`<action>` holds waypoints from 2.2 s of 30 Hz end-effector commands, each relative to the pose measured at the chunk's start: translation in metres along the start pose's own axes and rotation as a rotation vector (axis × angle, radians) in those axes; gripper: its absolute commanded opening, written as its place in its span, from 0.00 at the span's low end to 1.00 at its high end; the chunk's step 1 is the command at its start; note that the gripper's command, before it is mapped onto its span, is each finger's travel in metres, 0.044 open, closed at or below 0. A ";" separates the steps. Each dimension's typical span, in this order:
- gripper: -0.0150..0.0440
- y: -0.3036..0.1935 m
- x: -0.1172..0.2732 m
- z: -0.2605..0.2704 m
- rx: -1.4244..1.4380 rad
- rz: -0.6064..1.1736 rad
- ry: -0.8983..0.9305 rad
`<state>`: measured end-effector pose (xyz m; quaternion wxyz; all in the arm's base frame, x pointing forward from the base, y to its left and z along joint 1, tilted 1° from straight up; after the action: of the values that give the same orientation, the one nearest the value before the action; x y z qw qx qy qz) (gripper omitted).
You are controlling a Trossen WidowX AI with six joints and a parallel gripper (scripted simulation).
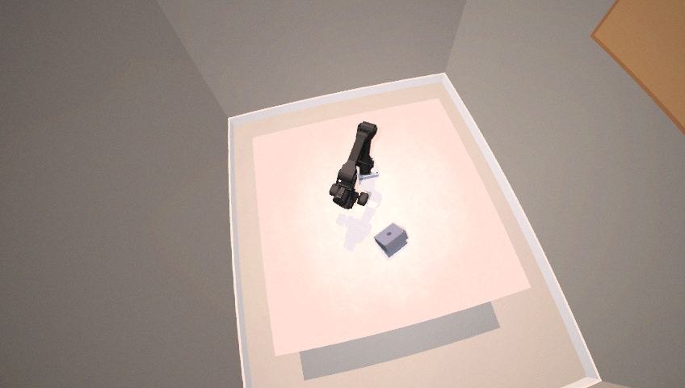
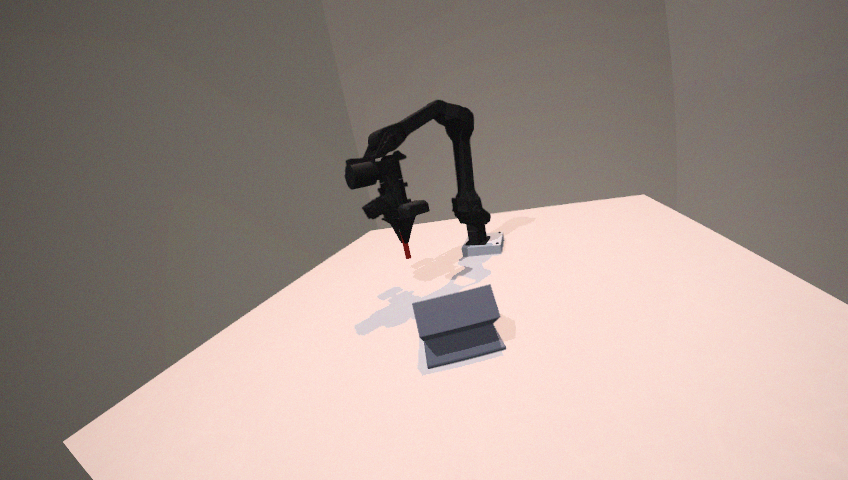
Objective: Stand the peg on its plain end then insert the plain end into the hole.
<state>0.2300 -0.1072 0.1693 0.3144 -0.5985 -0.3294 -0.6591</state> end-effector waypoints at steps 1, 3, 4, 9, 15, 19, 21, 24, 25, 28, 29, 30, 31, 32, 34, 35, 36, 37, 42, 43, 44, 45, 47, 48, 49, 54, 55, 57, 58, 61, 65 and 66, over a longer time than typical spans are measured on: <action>0.25 0.001 0.000 0.009 -0.013 -0.031 0.039; 0.25 0.001 0.000 0.013 -0.017 -0.044 0.056; 0.25 0.001 0.000 0.015 -0.019 -0.050 0.064; 0.25 0.002 0.000 0.026 -0.027 -0.080 0.108; 0.25 0.003 0.000 0.038 -0.035 -0.112 0.162; 0.25 0.002 0.001 0.046 -0.039 -0.131 0.199; 0.25 0.002 0.001 0.050 -0.041 -0.140 0.218; 0.25 0.002 0.002 0.057 -0.044 -0.152 0.247; 0.25 0.002 0.002 0.059 -0.044 -0.156 0.257; 0.25 0.001 0.003 0.065 -0.046 -0.167 0.287; 0.25 0.001 0.003 0.067 -0.047 -0.170 0.297; 0.25 0.001 0.003 0.069 -0.047 -0.173 0.307; 0.25 0.000 0.004 0.071 -0.047 -0.177 0.317; 0.25 0.000 0.004 0.073 -0.048 -0.180 0.327; 0.25 -0.001 0.005 0.077 -0.048 -0.185 0.347; 0.25 -0.001 0.005 0.079 -0.048 -0.188 0.358; 0.25 -0.001 0.005 0.081 -0.049 -0.191 0.368; 0.25 -0.002 0.006 0.083 -0.049 -0.193 0.378; 0.25 -0.004 0.008 0.093 -0.048 -0.203 0.430; 0.25 -0.005 0.009 0.095 -0.048 -0.205 0.441; 0.25 -0.005 0.009 0.097 -0.048 -0.207 0.451; 0.25 -0.006 0.010 0.099 -0.047 -0.208 0.462; 0.25 -0.007 0.011 0.103 -0.046 -0.210 0.483; 0.25 -0.008 0.011 0.105 -0.046 -0.211 0.493; 0.25 -0.008 0.012 0.107 -0.045 -0.212 0.504; 0.25 -0.012 0.015 0.117 -0.042 -0.215 0.557; 0.25 -0.013 0.015 0.119 -0.041 -0.215 0.568; 0.25 -0.014 0.017 0.122 -0.039 -0.215 0.589; 0.25 -0.014 0.016 0.123 -0.039 -0.215 0.590; 0.25 -0.014 0.014 0.125 -0.039 -0.215 0.591; 0.25 -0.012 0.009 0.130 -0.038 -0.216 0.596; 0.25 -0.011 0.008 0.131 -0.038 -0.216 0.597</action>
<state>0.2931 0.0017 0.1911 0.3115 -0.3469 -0.2775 -0.8400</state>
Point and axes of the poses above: the point midway between the two fingers, 35 mm back from their tips, its own x axis back along the fingers, its own z axis across the jaws, y = z × x, the point moved 4 cm from there along x, back along the fingers, and after that the axes turned 10 degrees about -x, right-handed, at the moved point
